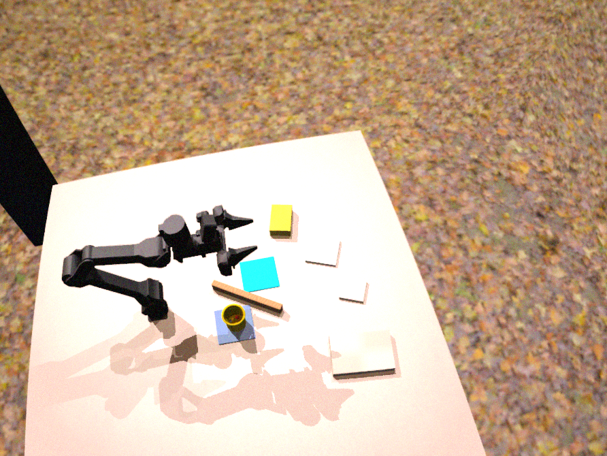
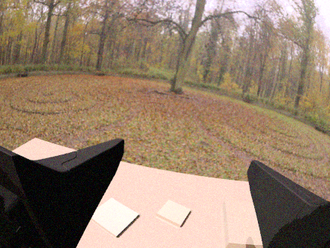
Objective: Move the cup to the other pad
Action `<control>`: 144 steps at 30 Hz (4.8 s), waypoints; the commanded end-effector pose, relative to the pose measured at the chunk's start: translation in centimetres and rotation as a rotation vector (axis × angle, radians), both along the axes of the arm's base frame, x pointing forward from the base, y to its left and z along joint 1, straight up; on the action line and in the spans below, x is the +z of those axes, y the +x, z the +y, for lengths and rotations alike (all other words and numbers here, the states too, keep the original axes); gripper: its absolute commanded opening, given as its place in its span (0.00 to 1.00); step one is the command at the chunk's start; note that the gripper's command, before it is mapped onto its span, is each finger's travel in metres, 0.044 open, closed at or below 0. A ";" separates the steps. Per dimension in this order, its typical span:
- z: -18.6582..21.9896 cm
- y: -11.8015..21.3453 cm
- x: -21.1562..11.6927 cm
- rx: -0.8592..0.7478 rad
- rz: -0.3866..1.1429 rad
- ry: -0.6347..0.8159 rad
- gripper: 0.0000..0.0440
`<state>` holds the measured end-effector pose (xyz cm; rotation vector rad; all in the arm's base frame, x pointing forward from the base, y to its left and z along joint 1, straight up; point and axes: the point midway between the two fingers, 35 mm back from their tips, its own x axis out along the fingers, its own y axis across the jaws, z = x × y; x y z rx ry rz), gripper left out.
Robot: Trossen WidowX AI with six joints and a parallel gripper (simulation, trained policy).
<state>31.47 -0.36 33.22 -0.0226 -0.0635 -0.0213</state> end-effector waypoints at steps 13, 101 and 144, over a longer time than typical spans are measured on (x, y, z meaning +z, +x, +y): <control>0.8 -0.2 -2.0 0.012 0.143 0.098 0.19; 1.6 -5.2 -12.7 -0.190 1.500 0.180 0.32; -3.9 -6.3 -20.0 -0.277 1.733 0.167 0.42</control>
